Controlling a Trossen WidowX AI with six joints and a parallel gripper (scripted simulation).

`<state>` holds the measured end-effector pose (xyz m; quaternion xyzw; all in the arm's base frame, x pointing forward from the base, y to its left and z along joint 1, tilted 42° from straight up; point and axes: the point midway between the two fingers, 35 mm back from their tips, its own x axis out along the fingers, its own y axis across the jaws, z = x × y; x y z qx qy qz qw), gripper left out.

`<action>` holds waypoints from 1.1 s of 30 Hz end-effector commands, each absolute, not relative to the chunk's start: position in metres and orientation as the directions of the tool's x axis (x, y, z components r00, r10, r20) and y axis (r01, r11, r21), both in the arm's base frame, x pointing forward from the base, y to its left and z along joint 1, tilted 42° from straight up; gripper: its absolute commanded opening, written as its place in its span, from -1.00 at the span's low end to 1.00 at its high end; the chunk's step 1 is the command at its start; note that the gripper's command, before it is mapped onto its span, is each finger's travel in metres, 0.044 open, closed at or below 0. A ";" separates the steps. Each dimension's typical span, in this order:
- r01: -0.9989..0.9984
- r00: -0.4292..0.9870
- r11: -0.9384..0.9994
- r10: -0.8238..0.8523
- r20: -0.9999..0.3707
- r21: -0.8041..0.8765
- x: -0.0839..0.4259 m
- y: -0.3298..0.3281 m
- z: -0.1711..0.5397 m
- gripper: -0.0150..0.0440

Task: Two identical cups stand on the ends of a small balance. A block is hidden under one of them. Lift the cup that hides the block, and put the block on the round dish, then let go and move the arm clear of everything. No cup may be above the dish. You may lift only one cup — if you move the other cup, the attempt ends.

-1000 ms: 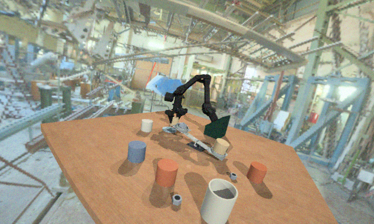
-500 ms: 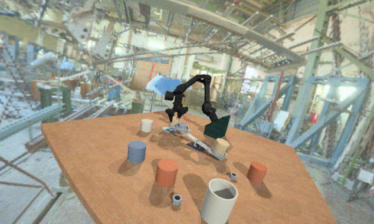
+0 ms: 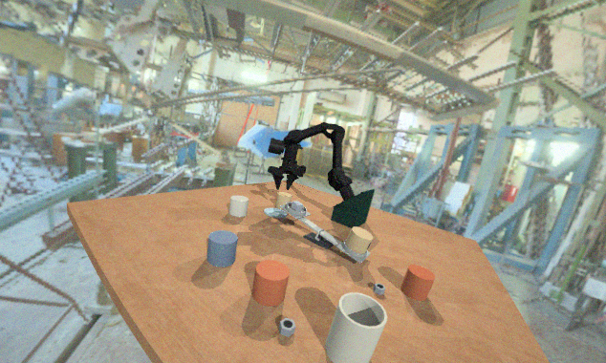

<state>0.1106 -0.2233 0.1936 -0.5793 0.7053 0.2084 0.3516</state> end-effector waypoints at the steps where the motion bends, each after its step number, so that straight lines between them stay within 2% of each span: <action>1: -0.959 -0.071 0.252 -0.652 -0.754 -0.128 0.129 -0.219 0.189 0.39; 12: -0.944 -0.098 0.309 -0.594 -0.798 -0.113 0.212 -0.172 0.149 0.39; 21: -0.938 -0.132 0.327 -0.635 -0.761 -0.111 0.267 -0.105 0.113 0.39; 33: -0.938 -0.132 0.326 -0.650 -0.748 -0.118 0.272 -0.101 0.096 0.39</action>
